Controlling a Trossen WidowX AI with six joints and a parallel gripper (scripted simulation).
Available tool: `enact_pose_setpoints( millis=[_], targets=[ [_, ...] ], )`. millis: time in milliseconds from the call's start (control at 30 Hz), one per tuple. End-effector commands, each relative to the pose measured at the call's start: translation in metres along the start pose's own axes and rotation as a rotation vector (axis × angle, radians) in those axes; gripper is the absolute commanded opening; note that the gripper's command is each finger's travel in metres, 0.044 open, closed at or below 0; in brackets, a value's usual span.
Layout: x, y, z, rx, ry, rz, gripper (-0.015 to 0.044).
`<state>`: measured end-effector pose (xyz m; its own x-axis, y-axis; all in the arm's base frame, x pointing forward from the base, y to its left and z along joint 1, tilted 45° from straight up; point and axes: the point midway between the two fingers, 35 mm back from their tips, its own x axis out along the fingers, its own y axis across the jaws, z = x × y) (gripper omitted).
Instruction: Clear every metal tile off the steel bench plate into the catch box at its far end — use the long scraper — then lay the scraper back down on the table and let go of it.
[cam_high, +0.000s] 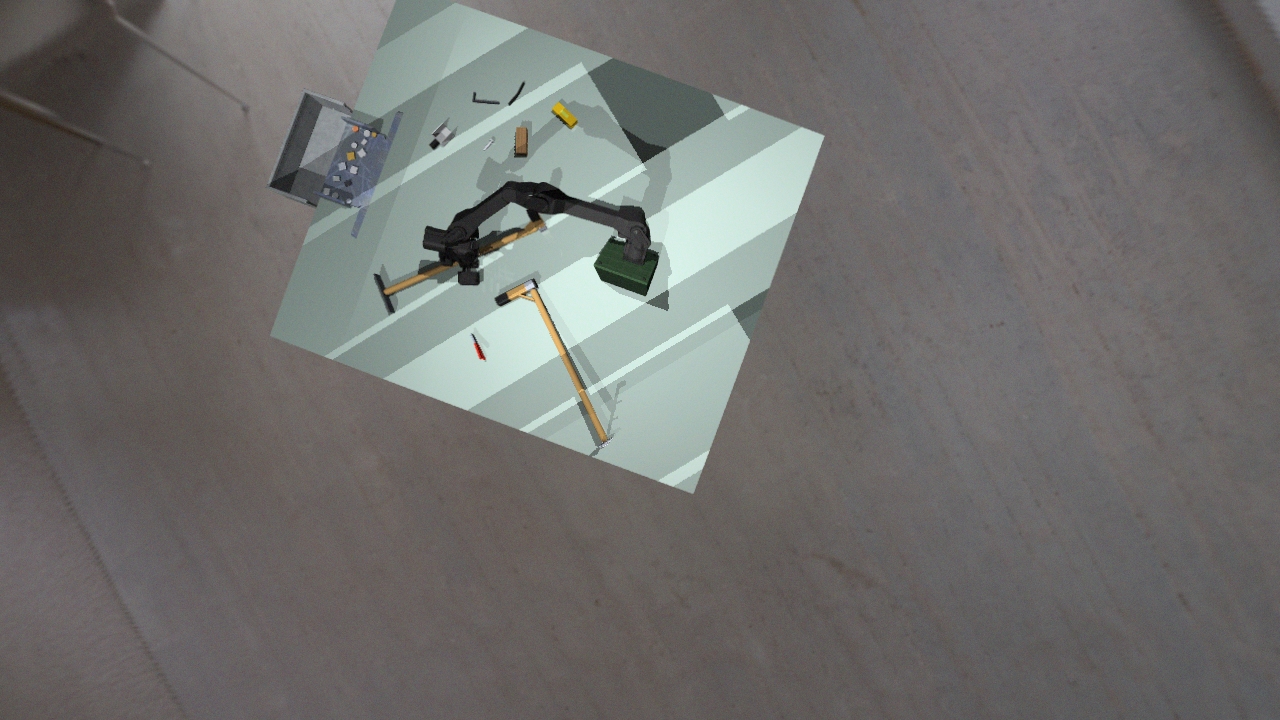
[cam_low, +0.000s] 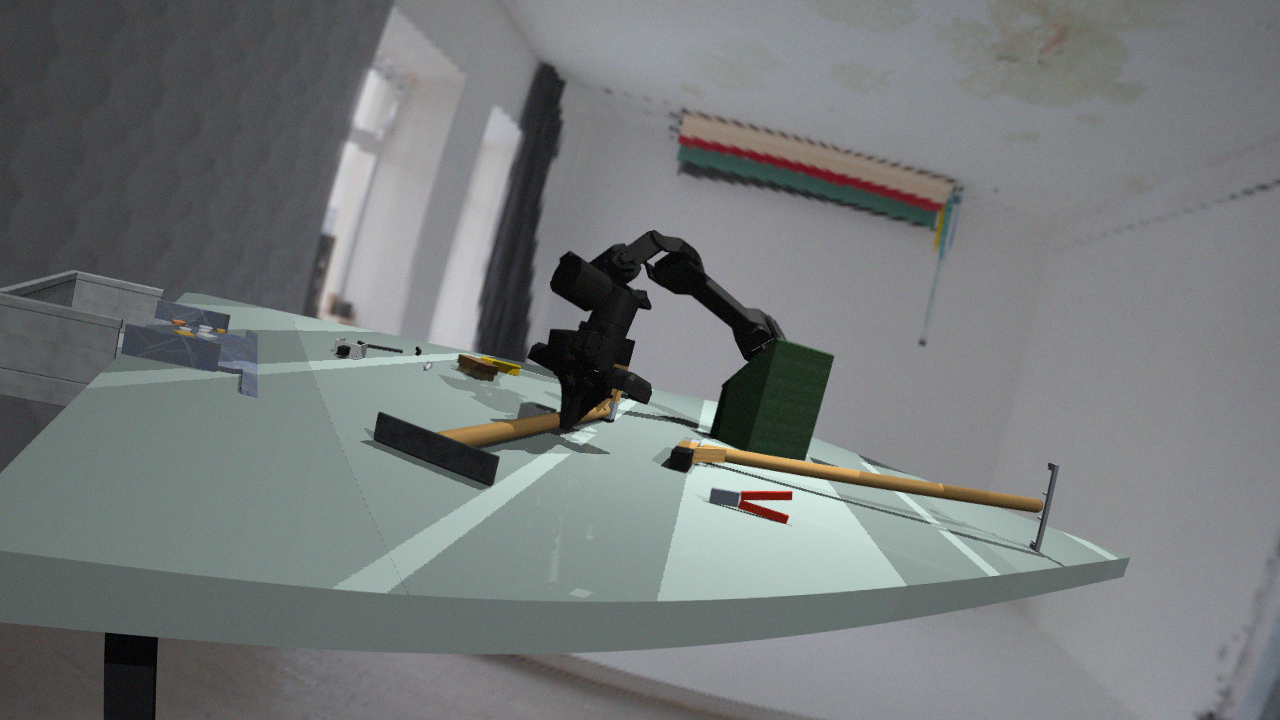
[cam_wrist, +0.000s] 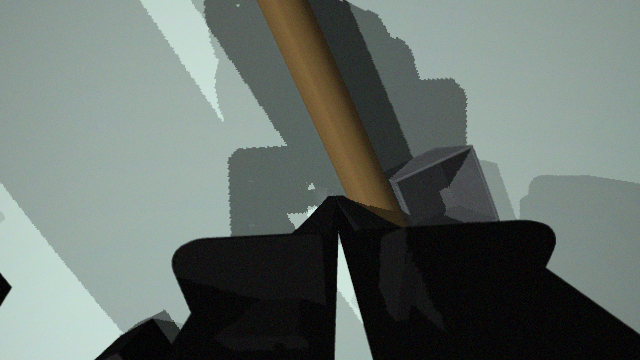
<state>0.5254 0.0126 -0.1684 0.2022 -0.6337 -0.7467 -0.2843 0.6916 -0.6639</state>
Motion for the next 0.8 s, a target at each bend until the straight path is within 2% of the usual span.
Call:
enact_pose_setpoints(
  millis=[0, 767],
  targets=[
    [0.003, -0.007, 0.001, 0.006, 0.002, -0.006, 0.0000],
    [0.005, -0.028, 0.009, 0.023, -0.005, -0.015, 0.0000]
  ],
)
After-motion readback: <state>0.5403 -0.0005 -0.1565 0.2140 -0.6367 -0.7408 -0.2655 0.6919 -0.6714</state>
